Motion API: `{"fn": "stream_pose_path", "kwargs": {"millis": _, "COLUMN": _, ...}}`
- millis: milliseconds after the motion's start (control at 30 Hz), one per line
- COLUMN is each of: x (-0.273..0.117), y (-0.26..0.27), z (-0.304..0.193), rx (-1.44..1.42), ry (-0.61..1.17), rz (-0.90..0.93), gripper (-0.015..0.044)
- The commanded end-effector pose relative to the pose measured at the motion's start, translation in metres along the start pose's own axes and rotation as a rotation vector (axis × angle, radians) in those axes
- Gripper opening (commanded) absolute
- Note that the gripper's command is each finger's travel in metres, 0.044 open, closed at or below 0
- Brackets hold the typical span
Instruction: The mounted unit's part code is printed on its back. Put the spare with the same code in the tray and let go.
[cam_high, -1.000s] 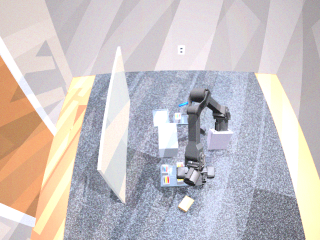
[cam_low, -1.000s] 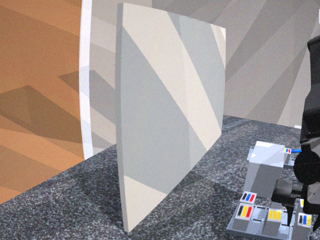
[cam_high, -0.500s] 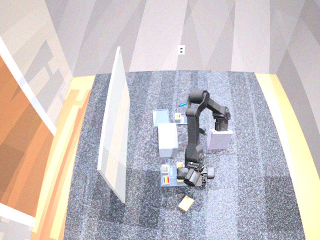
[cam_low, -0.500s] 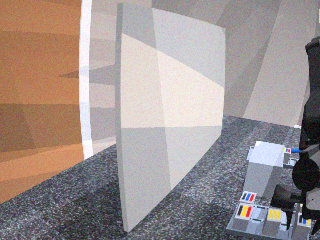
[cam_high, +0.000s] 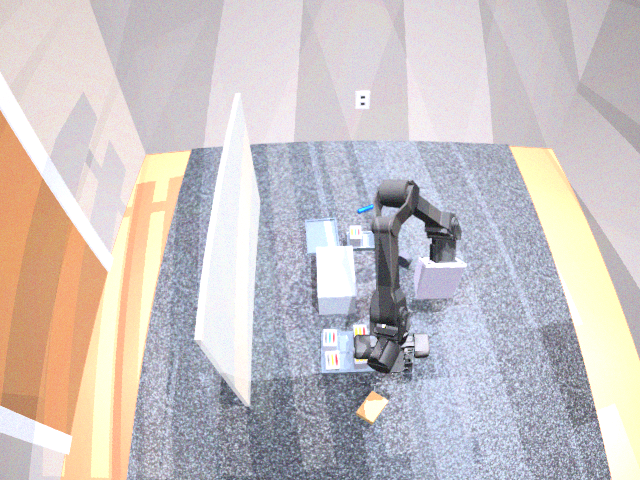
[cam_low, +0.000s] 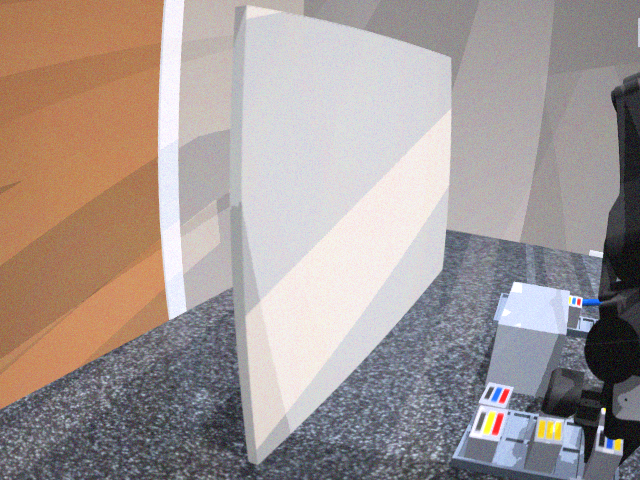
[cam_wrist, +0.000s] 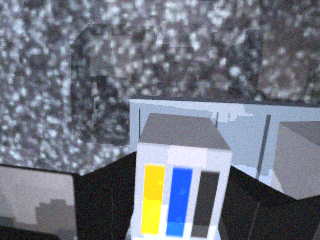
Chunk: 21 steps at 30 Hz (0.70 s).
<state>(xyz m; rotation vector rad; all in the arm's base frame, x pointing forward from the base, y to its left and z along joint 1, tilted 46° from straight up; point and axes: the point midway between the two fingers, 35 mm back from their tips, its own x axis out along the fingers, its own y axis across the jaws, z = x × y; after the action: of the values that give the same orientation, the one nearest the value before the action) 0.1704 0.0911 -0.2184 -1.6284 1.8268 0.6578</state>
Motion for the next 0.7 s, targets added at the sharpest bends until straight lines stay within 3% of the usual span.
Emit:
{"fn": "stream_pose_path", "kwargs": {"millis": 0, "x": 0.000, "y": 0.000, "z": 0.000, "rx": 0.000, "ry": -0.001, "rz": 0.000, "gripper": 0.0000}}
{"fn": "stream_pose_path", "kwargs": {"millis": 267, "x": -0.002, "y": 0.000, "z": 0.000, "rx": 0.000, "ry": -0.001, "rz": 0.000, "gripper": 0.0000}}
{"fn": "stream_pose_path", "kwargs": {"millis": 567, "x": -0.074, "y": 0.000, "z": 0.001, "rx": -0.007, "ry": -0.002, "rz": -0.001, "gripper": 0.0000}}
{"fn": "stream_pose_path", "kwargs": {"millis": 667, "x": -0.080, "y": 0.001, "z": 0.001, "rx": -0.008, "ry": -0.001, "rz": -0.001, "gripper": 0.0000}}
